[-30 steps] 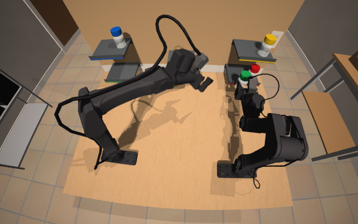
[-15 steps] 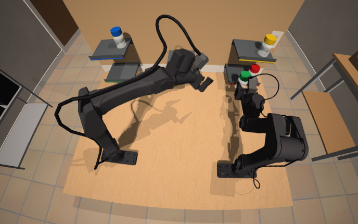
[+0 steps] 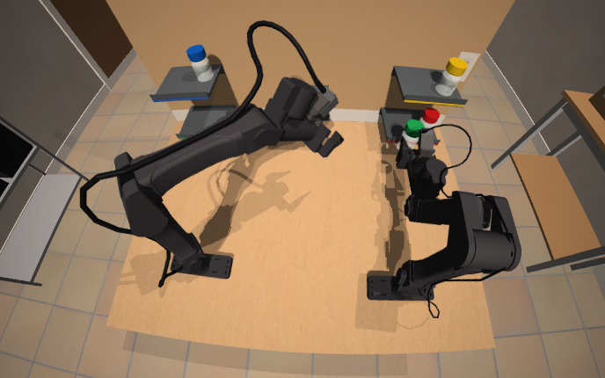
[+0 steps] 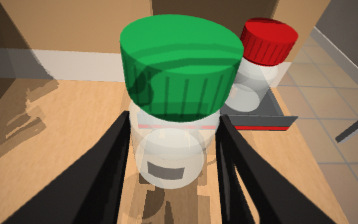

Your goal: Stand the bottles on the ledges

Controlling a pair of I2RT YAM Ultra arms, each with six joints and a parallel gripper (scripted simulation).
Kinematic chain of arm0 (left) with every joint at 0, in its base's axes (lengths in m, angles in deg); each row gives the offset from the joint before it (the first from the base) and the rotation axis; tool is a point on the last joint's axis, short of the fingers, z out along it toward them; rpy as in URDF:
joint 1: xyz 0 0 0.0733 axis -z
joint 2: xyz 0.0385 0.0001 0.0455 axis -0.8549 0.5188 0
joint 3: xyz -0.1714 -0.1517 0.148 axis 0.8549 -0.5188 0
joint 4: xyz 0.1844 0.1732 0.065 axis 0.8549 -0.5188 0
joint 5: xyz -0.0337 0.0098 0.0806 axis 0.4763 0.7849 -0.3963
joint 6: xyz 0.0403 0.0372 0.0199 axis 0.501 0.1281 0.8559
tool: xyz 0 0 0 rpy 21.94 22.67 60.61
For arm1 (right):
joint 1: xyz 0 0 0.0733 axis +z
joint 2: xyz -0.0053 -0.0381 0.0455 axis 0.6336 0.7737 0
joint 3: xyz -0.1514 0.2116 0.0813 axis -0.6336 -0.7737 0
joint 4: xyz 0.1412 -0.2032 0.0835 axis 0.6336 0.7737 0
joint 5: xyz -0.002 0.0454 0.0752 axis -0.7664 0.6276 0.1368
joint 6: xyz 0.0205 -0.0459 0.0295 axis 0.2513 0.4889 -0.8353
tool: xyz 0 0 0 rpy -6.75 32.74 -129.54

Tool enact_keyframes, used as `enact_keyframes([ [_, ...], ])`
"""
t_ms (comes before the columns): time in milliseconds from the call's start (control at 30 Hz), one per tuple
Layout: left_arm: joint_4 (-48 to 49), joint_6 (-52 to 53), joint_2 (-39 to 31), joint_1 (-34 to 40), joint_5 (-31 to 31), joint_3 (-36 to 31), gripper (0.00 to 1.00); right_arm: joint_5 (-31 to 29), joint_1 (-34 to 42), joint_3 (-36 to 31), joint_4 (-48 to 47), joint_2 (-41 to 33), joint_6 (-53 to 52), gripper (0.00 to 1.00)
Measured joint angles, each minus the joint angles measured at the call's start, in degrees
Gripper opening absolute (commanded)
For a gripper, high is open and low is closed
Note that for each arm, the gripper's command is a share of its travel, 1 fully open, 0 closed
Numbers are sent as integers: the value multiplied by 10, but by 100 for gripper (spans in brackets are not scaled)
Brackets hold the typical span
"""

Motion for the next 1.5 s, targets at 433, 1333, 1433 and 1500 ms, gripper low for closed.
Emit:
enact_keyframes([
  [433, -191, 0, -212, -66, -1, 40, 100, 0, 0, 0, 0, 0, 0, 50],
  [1333, -355, -1, -359, -117, 0, 87, 100, -110, 164, 90, 192, -8, 32, 50],
  [1433, -355, -1, -359, -117, 0, 87, 100, -172, 218, 162, 217, 9, 22, 50],
  [1500, -355, -1, -359, -117, 0, 87, 100, -213, 253, 211, 231, 26, 16, 50],
])
